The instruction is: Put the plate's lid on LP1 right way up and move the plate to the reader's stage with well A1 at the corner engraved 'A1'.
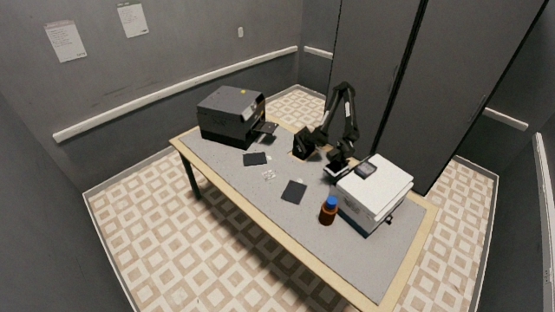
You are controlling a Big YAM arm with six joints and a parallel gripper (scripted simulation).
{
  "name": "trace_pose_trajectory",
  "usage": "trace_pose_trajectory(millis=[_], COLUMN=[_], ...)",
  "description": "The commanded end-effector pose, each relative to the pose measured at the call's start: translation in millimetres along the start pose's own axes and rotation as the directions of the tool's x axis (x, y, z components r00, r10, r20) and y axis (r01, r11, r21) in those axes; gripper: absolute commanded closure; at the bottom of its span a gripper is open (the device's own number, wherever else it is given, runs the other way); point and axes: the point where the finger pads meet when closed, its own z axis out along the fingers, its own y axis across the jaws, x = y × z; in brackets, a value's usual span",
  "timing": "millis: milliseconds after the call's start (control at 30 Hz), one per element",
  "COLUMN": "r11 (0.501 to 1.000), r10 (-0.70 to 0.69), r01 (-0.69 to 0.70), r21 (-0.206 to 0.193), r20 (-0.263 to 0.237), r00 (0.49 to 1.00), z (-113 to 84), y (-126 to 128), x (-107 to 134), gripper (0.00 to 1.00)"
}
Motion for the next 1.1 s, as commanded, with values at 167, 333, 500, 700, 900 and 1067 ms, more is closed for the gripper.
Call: trace_pose_trajectory(millis=[167, 333, 500, 700, 900, 1067], r11=[0.999, 0.999, 0.999, 0.998, 0.998, 0.999], r10=[-0.036, -0.035, -0.041, -0.047, -0.040, -0.038], r01=[0.037, 0.036, 0.042, 0.047, 0.041, 0.039], r21=[-0.027, -0.023, -0.032, -0.043, -0.038, -0.034], r20=[0.023, 0.023, 0.024, 0.017, 0.025, 0.029], r00=[0.999, 0.999, 0.999, 0.999, 0.999, 0.999], z=[-20.9, -21.2, -21.6, -19.3, -23.1, -26.1], y=[15, 18, 23, 22, 19, 18], x=[0, -1, -1, 3, 2, 1], gripper=[0.15, 0.15, 0.15, 0.15, 0.15, 0.15])
